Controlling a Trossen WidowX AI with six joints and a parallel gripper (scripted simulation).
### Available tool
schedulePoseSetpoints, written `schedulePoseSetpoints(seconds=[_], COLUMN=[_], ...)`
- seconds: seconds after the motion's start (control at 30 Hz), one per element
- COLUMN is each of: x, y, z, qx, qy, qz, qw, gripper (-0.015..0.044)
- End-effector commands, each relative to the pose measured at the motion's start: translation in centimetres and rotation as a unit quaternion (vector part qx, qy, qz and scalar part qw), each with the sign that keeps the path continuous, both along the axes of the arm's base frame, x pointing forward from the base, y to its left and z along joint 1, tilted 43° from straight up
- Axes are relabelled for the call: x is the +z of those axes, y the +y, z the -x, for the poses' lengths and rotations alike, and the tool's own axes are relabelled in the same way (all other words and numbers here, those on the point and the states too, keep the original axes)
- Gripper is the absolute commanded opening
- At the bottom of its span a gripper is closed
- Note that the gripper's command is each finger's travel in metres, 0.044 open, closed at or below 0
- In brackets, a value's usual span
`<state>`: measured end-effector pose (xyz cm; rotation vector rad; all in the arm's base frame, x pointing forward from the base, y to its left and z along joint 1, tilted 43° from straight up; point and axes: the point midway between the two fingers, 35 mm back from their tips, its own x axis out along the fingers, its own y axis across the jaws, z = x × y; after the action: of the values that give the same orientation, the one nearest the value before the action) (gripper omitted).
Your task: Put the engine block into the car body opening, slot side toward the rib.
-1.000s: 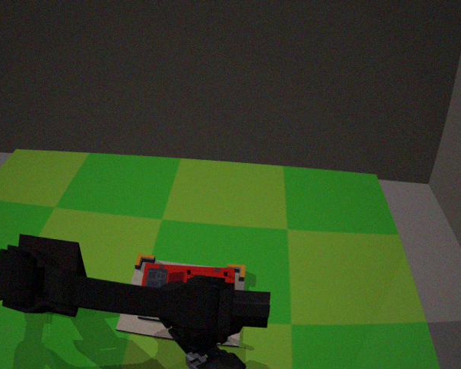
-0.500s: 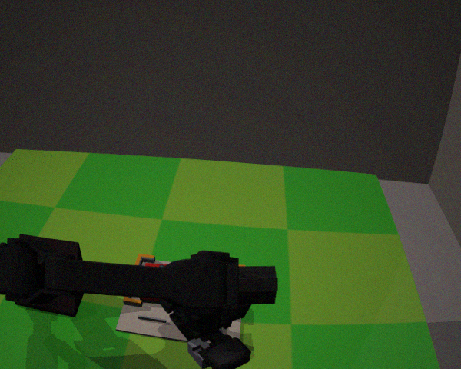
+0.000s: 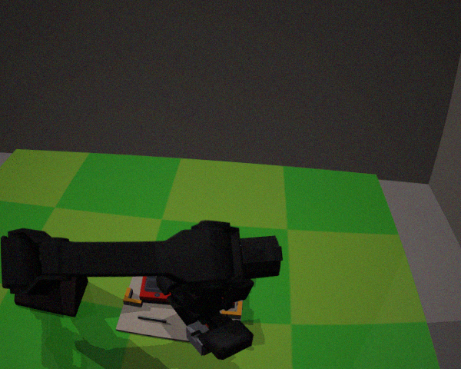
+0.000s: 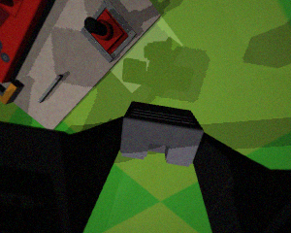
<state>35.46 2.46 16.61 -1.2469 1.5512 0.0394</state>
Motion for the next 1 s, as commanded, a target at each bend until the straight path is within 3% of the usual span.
schedulePoseSetpoints(seconds=[0.0, 0.67, 0.97], x=[1.1, 1.1, 1.2], y=[1.0, 0.6, 0.0], z=[0.2, 0.5, 1.0], qx=[0.001, 0.013, 0.07], qy=[-0.004, -0.013, -0.06], qz=[-0.003, -0.017, -0.101], qw=[1.0, 1.0, 0.991], gripper=[0.0, 0.0, 0.0])
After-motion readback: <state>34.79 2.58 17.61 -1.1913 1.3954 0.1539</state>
